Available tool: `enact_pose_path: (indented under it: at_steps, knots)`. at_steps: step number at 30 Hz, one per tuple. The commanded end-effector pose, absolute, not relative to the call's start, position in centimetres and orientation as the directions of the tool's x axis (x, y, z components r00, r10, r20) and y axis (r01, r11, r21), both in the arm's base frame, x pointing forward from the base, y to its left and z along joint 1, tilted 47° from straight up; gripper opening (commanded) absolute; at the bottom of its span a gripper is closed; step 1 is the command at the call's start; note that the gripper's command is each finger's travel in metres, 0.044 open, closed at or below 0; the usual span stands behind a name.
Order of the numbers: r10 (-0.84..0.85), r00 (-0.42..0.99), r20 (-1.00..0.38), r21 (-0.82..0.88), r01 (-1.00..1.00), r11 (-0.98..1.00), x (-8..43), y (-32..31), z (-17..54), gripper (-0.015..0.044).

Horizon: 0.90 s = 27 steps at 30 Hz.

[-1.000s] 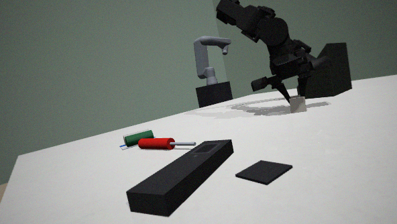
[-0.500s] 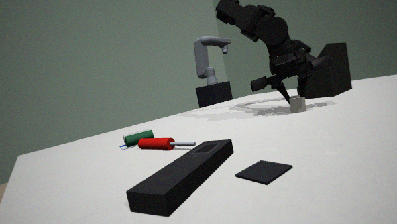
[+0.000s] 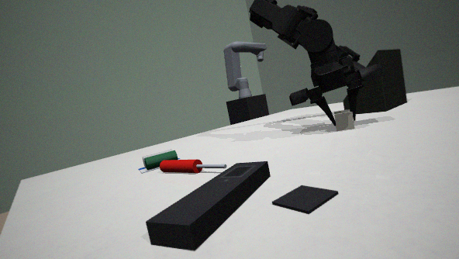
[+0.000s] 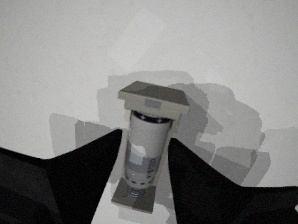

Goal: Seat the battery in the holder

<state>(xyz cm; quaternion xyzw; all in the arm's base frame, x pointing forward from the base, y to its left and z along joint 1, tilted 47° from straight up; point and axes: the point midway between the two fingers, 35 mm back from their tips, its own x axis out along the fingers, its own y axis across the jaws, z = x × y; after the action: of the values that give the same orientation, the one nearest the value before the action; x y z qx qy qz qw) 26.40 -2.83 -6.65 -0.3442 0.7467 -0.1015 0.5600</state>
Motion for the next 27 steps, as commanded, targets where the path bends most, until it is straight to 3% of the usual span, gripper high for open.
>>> enact_pose_path:
  at_steps: [1,11,21,27]
  knots:
    - [-0.627,-0.134,-0.768,-0.538,-0.398,0.743,26.5,-2.5,-6.4,0.0186]
    - [-0.626,-0.135,-0.768,-0.536,-0.400,0.743,26.5,-1.7,-5.6,0.0186]
    - [-0.624,-0.135,-0.770,-0.534,-0.400,0.745,26.8,3.6,-0.5,0.0440]
    - [-0.624,-0.135,-0.770,-0.534,-0.400,0.745,26.8,3.7,-0.6,0.0440]
